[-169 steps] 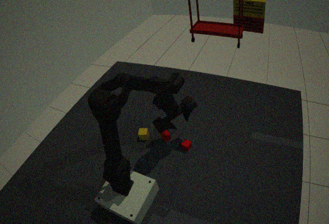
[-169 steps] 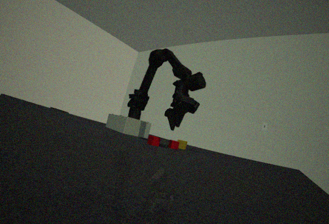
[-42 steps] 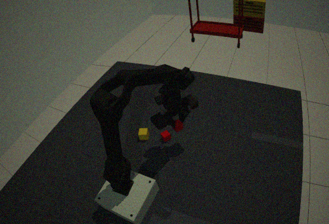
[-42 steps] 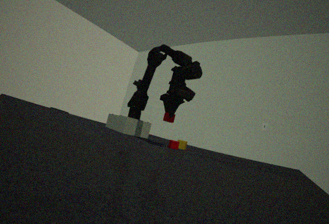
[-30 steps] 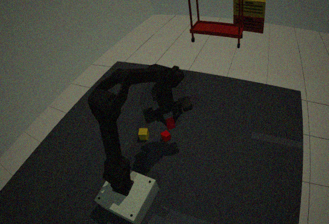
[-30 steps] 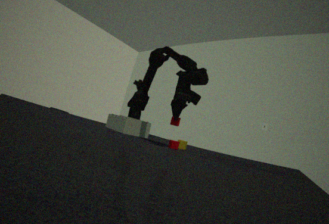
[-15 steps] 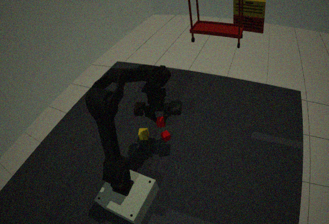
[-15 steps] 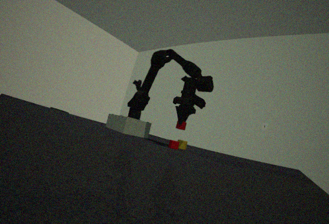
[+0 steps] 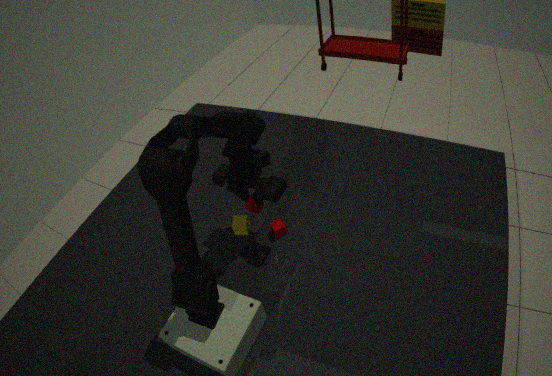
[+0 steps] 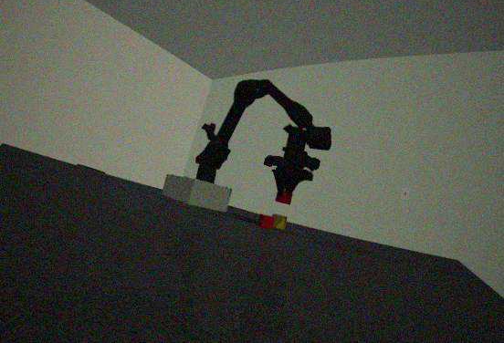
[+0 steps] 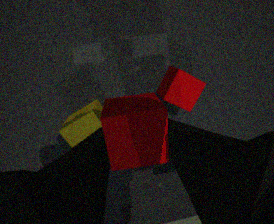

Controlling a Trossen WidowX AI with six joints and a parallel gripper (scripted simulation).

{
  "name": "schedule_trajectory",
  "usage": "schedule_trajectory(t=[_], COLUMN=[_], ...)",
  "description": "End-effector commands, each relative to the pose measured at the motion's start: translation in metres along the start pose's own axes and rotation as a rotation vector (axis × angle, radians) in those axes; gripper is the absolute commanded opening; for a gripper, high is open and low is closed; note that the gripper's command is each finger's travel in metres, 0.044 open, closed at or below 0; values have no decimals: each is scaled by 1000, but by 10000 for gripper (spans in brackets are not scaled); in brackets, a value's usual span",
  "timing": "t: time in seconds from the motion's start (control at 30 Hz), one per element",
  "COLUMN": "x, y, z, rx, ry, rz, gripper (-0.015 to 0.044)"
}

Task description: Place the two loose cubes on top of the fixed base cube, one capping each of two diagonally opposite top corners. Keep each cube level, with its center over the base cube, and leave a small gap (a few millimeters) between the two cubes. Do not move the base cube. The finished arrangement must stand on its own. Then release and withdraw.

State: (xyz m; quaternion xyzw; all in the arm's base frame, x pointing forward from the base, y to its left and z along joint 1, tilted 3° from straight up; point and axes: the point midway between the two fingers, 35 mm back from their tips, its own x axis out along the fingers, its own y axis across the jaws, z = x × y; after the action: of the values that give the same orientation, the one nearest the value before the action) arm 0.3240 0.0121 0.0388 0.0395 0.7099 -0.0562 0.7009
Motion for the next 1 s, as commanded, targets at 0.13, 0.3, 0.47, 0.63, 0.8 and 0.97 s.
schedule_trajectory(t=[0.13,0.3,0.47,0.63,0.8,0.97], x=[6,9,9,9,9,20], y=[25,37,37,37,37,38], z=[-8,-12,-12,-12,-12,-12], rx=[212,323,327,327,328,331], ry=[6,7,7,7,7,7], rz=[5,5,5,5,5,5], gripper=[105,105,105,105,105,105])
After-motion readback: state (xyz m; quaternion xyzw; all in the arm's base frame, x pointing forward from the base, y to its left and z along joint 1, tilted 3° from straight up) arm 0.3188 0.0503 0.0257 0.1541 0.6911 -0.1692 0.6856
